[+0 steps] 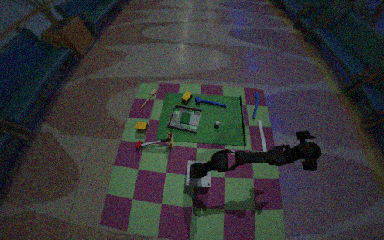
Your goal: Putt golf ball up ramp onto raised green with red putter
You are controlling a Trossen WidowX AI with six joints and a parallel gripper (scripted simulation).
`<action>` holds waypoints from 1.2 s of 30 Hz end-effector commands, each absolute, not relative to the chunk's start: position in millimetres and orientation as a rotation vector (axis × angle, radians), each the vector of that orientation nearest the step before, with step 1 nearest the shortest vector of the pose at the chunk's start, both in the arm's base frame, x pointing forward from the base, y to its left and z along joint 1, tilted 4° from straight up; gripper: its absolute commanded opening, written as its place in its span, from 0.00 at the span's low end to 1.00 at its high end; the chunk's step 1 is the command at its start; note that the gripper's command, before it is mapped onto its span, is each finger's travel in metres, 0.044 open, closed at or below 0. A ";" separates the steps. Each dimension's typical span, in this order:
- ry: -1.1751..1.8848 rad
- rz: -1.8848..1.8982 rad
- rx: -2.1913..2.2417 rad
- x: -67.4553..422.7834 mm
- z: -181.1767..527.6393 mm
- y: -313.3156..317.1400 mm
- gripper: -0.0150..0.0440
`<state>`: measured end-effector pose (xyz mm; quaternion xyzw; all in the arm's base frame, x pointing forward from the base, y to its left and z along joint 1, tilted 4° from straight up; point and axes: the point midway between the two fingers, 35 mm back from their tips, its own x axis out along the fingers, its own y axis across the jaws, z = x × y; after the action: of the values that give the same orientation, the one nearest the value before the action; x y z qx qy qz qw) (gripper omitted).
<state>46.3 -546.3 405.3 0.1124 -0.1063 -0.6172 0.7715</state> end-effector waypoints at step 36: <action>0.723 -0.079 -0.104 484.5 171.4 -128.1 1.00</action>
<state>481.0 -165.9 187.5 -0.0261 0.3277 -0.0792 0.9411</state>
